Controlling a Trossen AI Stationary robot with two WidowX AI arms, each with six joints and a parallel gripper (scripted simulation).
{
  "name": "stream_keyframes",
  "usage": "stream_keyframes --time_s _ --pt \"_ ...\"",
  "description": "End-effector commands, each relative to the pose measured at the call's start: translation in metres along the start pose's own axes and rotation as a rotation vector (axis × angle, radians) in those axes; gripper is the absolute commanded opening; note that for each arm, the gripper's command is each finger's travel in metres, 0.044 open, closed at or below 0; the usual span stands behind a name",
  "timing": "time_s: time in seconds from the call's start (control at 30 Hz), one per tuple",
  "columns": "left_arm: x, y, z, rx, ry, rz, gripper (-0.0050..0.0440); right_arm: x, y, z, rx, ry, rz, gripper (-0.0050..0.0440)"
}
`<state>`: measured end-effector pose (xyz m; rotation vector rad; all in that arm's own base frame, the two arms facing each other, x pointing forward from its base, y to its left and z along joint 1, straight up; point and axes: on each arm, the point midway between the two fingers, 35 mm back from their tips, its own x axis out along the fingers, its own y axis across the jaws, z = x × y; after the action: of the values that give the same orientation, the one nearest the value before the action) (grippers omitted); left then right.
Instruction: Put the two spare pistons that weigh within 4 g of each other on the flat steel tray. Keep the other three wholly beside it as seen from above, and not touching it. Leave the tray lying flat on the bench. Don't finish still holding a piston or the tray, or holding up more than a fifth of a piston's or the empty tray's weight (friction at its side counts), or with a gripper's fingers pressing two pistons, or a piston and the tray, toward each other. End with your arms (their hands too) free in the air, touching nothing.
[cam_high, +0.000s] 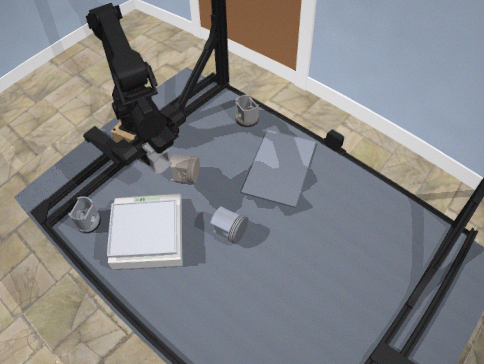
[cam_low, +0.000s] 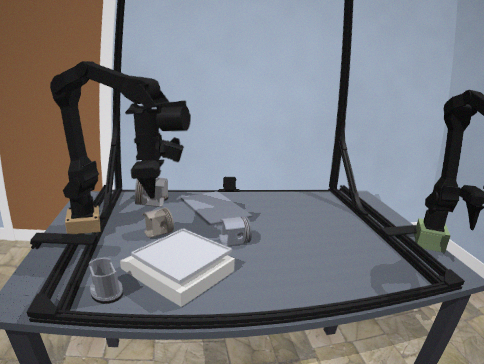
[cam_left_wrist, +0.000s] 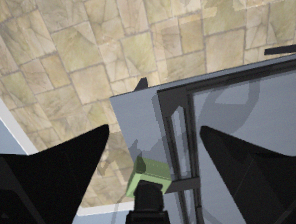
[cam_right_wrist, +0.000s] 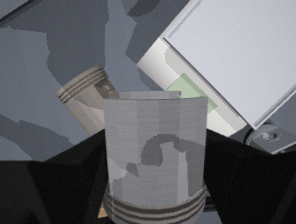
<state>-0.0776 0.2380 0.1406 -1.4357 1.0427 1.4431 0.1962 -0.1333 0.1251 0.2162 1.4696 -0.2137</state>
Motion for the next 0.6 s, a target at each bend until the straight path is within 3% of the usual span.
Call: stream_keyframes --time_s 0.0,0.57 --pt "0.0 0.0 0.0 0.004 0.003 -0.003 0.044 -0.006 -0.02 0.005 0.103 0.007 -0.01 0.0158" --pt "0.0 0.0 0.0 0.004 0.003 -0.003 0.044 -0.018 -0.088 0.017 0.499 0.063 -0.028 0.0158"
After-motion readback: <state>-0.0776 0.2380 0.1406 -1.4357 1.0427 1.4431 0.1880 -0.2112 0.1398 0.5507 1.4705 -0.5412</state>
